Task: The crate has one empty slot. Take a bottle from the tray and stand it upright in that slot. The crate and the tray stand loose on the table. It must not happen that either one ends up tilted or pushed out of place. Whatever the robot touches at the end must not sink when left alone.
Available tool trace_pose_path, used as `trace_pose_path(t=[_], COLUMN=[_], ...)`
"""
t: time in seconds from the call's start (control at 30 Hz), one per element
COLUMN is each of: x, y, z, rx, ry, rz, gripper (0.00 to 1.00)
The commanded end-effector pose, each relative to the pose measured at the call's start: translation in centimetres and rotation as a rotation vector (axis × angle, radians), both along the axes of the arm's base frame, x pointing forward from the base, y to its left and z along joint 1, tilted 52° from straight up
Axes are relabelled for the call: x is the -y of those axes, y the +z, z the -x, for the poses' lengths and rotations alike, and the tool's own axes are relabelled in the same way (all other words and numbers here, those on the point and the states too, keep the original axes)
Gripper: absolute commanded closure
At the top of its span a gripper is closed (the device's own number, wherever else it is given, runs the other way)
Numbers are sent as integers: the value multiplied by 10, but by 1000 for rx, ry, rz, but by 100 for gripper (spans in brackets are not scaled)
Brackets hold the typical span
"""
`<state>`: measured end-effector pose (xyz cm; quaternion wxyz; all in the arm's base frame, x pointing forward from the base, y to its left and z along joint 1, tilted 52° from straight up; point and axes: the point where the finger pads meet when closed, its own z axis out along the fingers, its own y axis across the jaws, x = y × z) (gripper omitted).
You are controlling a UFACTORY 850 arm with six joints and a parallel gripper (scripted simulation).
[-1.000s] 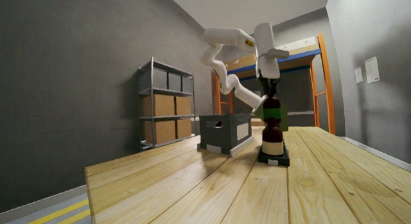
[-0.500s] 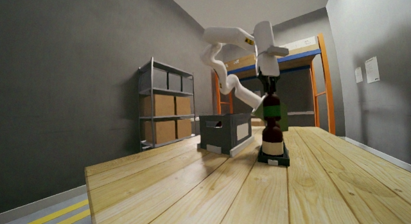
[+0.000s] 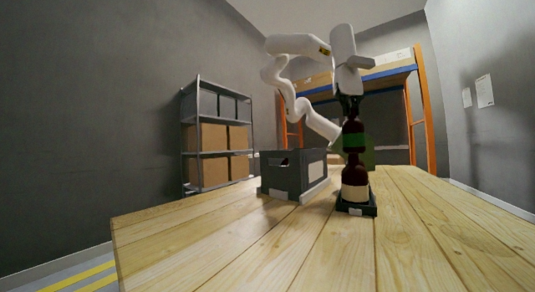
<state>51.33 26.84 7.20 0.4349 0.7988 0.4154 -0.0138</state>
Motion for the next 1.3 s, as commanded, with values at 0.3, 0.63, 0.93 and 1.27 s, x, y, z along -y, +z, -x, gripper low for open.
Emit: trace_pose_path(t=[0.3, 0.63, 0.93, 1.27], x=[-8, -9, -9, -10], y=[7, 8, 8, 8], z=[3, 4, 4, 4], rx=[1, 1, 1, 1], ry=[1, 1, 1, 1], rz=[-1, -1, -1, -1], gripper=[100, 100, 100, 100])
